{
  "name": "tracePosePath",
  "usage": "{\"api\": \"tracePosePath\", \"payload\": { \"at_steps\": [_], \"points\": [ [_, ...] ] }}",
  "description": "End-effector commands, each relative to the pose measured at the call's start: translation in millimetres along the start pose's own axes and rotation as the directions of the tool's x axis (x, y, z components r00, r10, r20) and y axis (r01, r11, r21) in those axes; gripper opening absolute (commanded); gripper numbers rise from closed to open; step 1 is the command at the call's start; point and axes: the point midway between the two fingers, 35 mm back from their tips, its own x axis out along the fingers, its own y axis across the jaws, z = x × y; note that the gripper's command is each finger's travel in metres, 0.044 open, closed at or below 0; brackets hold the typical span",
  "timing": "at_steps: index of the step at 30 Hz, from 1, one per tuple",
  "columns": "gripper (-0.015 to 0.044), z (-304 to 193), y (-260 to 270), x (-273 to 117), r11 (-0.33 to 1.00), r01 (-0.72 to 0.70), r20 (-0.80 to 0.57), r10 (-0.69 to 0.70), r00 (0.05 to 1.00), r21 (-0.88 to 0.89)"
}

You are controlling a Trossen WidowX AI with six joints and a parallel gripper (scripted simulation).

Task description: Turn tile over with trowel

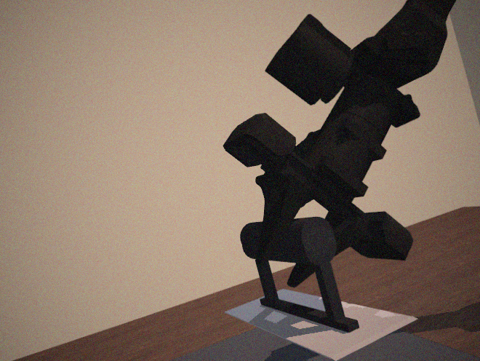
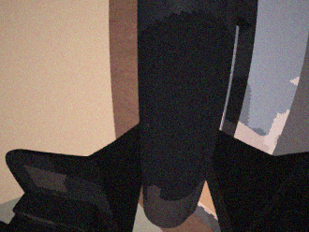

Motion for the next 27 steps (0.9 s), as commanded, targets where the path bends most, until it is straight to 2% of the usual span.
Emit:
{"api": "tracePosePath", "payload": {
  "at_steps": [1, 10, 27],
  "points": [
    [0.0, -0.3, 4.2, -1.1, 1.0, -0.013, -0.003, 0.013, 1.0, -0.008],
    [0.0, -6.2, 6.1, 1.8, 1.0, -0.008, -0.009, 0.007, 1.0, -0.011],
    [0.0, -83.1, 24.8, 35.4, 0.999, 0.05, -0.039, -0.051, 0.998, -0.012]
  ]
}}
